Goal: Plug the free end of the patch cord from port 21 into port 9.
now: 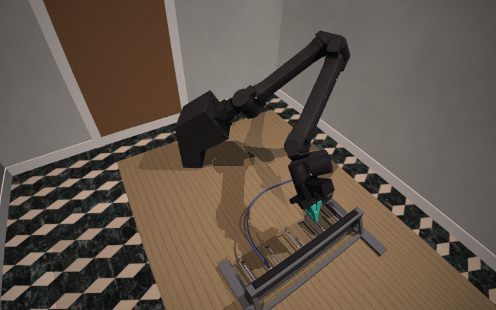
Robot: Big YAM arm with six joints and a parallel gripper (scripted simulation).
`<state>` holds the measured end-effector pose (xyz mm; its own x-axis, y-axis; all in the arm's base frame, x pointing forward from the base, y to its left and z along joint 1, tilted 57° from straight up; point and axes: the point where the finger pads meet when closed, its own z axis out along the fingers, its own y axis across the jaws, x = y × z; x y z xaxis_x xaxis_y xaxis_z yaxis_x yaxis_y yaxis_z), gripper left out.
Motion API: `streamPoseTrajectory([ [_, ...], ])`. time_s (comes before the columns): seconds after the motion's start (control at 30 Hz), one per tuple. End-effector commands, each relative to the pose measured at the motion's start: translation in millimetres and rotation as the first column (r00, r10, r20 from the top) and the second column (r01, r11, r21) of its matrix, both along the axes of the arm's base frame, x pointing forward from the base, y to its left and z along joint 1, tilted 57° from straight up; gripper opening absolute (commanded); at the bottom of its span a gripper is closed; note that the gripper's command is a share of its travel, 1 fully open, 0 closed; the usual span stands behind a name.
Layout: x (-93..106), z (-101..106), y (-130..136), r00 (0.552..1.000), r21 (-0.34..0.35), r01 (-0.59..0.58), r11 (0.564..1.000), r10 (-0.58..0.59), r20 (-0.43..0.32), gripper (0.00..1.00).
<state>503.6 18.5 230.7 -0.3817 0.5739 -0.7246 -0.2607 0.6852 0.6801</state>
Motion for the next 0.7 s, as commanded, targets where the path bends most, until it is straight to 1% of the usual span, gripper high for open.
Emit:
streamPoseTrajectory([
  [0.0, -4.2, 9, 1, 0.999, -0.013, -0.005, 1.0, 0.005, 0.034, 0.0],
  [0.07, -11.9, 9, -6, 1.0, -0.014, 0.001, 1.0, -0.001, 0.031, 0.0],
  [0.13, -11.9, 9, -6, 1.0, -0.014, 0.001, 1.0, -0.001, 0.031, 0.0],
  [0.17, -16.9, 10, -10, 1.0, -0.014, 0.004, 1.0, -0.003, 0.029, 0.0],
  [0.27, -36.0, 11, -21, 1.0, -0.015, 0.009, 1.0, -0.009, 0.025, 0.0],
  [0.53, -96.5, 17, -53, 1.0, -0.016, 0.014, 1.0, -0.013, 0.019, 0.0],
  [0.63, -113.3, 19, -61, 1.0, -0.017, 0.014, 1.0, -0.013, 0.017, 0.0],
  [0.67, -113.3, 19, -61, 1.0, -0.017, 0.014, 1.0, -0.013, 0.017, 0.0],
])
